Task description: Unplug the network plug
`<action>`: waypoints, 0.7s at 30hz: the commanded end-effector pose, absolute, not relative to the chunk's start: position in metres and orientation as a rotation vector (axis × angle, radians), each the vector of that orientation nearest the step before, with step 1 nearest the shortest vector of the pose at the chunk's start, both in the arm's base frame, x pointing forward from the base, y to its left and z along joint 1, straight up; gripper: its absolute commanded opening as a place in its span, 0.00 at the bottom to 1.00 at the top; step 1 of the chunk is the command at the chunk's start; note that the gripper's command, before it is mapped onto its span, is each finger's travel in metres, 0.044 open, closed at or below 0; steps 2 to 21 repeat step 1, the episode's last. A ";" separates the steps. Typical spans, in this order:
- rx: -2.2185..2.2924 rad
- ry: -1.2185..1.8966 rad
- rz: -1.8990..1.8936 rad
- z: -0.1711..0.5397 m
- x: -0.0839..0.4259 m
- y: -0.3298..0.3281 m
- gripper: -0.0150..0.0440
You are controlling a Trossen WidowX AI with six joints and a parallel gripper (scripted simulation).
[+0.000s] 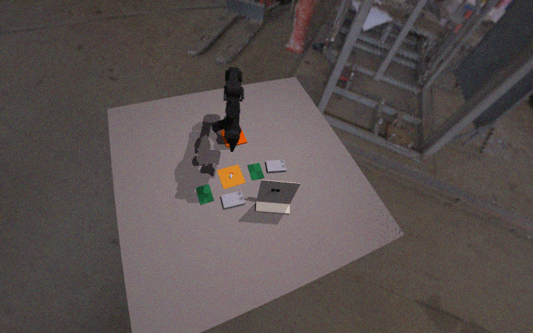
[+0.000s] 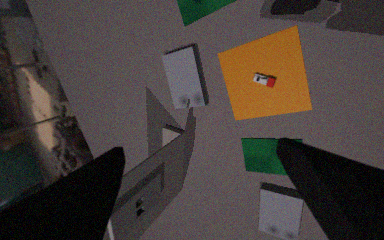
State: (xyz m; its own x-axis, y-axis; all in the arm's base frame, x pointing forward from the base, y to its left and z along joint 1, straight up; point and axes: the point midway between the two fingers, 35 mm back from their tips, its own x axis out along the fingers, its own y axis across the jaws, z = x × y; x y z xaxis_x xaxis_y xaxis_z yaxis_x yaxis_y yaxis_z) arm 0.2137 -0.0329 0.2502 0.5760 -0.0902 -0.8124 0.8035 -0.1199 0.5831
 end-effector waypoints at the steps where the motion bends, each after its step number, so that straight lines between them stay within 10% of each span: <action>1: 1.509 0.632 -0.863 0.250 0.213 -0.033 1.00; 21: 1.509 0.632 -0.863 0.250 0.213 -0.033 1.00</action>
